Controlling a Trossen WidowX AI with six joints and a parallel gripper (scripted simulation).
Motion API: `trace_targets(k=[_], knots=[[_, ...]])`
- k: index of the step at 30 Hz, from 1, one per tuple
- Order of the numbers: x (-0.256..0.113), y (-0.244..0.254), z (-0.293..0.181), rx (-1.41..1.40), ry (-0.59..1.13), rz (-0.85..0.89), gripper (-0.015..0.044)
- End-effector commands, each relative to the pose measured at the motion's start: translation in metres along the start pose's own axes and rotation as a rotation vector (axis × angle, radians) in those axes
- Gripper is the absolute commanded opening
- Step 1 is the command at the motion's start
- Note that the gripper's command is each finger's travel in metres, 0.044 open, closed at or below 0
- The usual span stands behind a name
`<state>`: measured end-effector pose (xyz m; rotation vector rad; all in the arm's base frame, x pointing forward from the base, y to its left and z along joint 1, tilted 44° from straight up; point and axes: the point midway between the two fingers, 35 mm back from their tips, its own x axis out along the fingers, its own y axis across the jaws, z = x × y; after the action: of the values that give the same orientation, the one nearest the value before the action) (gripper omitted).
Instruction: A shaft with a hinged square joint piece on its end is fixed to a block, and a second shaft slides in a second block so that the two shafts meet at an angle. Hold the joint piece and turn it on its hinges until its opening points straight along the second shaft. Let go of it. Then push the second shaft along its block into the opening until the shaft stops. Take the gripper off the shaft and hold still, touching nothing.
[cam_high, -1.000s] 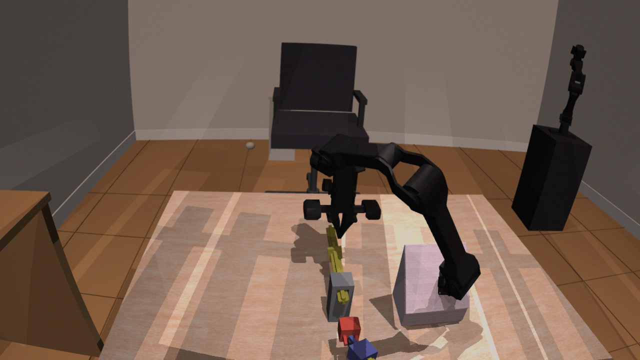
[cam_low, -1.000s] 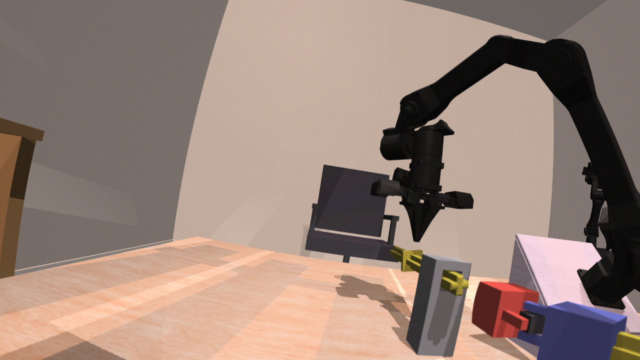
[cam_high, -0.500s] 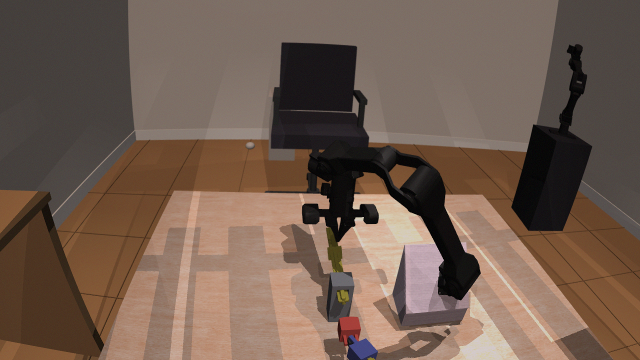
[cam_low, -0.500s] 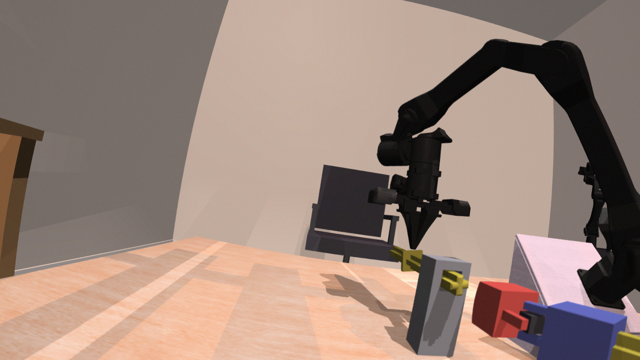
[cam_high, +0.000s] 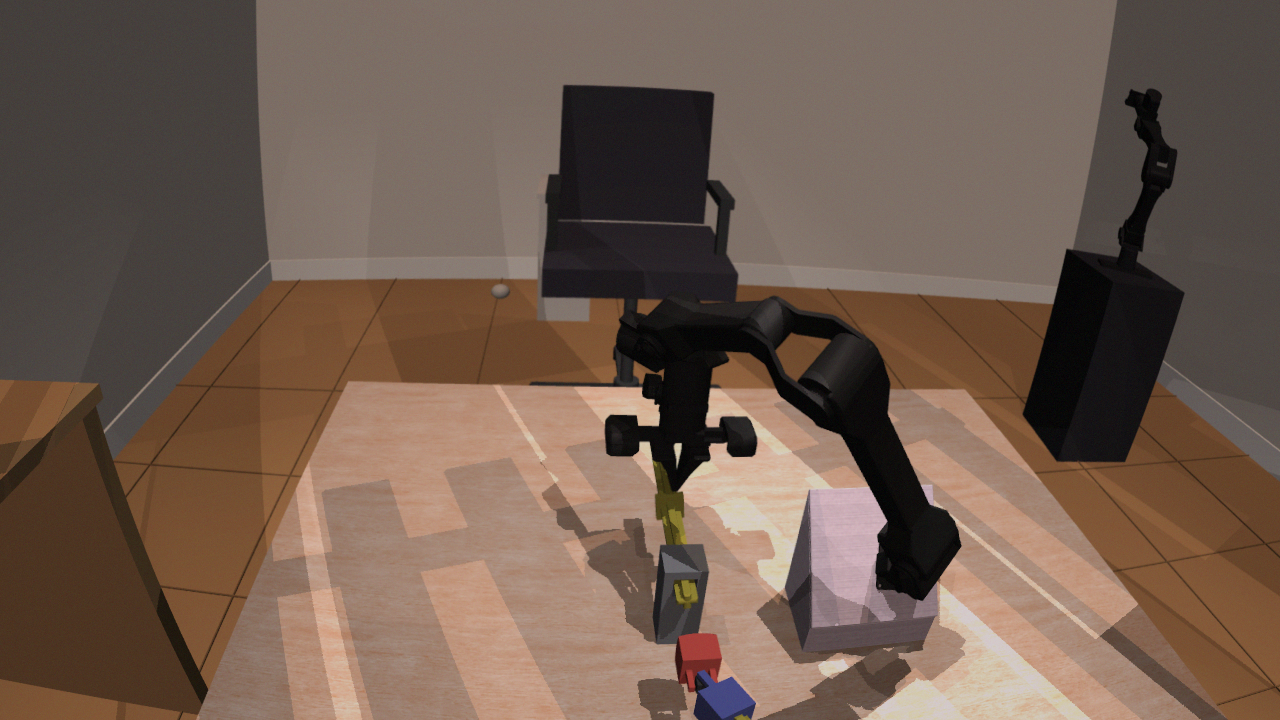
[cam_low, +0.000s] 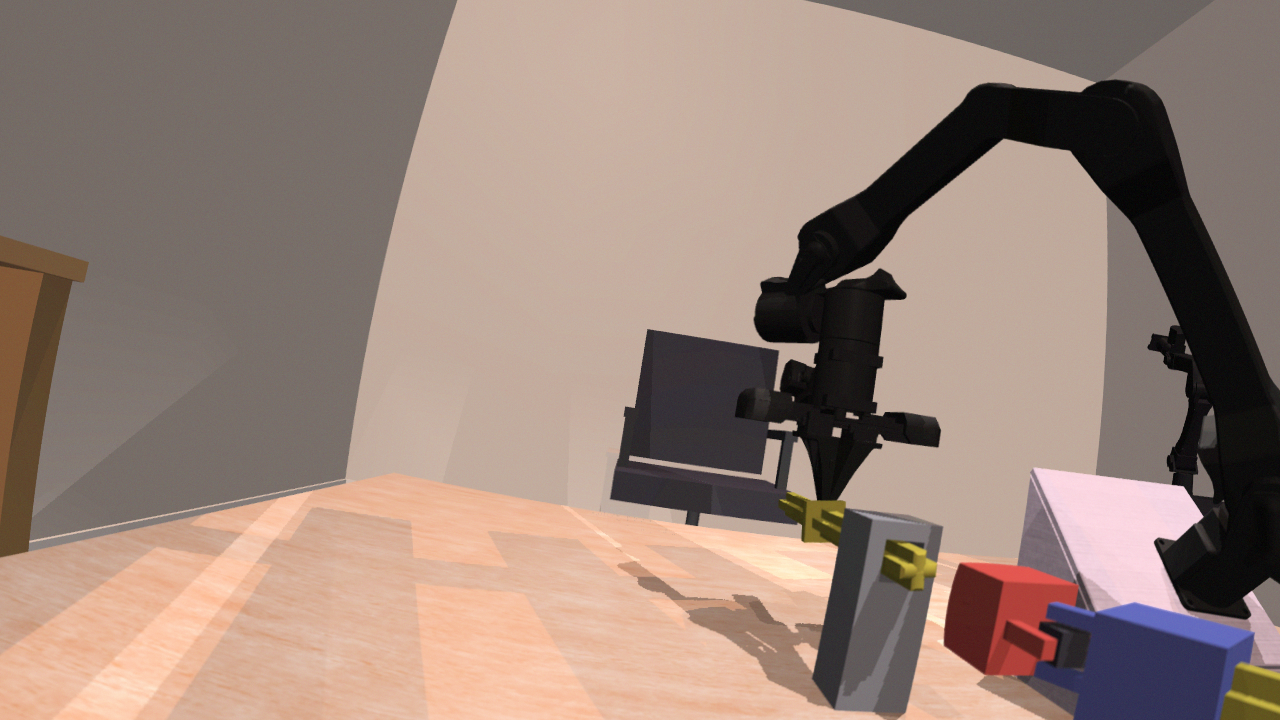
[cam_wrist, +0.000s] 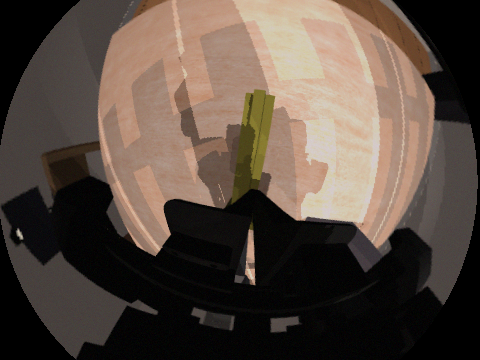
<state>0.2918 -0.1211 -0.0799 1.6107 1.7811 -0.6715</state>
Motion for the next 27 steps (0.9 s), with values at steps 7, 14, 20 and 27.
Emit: trace_targets(k=[7, 14, 20, 27], knots=[[-0.008, 0.0, -0.001, 0.001, -0.002, 0.002, 0.0], [-0.027, 0.0, -0.002, -0.023, 0.015, -0.008, 0.0053], [-0.041, 0.002, -0.001, -0.226, 0.014, -0.005, 0.021], [-0.058, 0.003, 0.0, -0.47, 0.012, -0.003, 0.0394]])
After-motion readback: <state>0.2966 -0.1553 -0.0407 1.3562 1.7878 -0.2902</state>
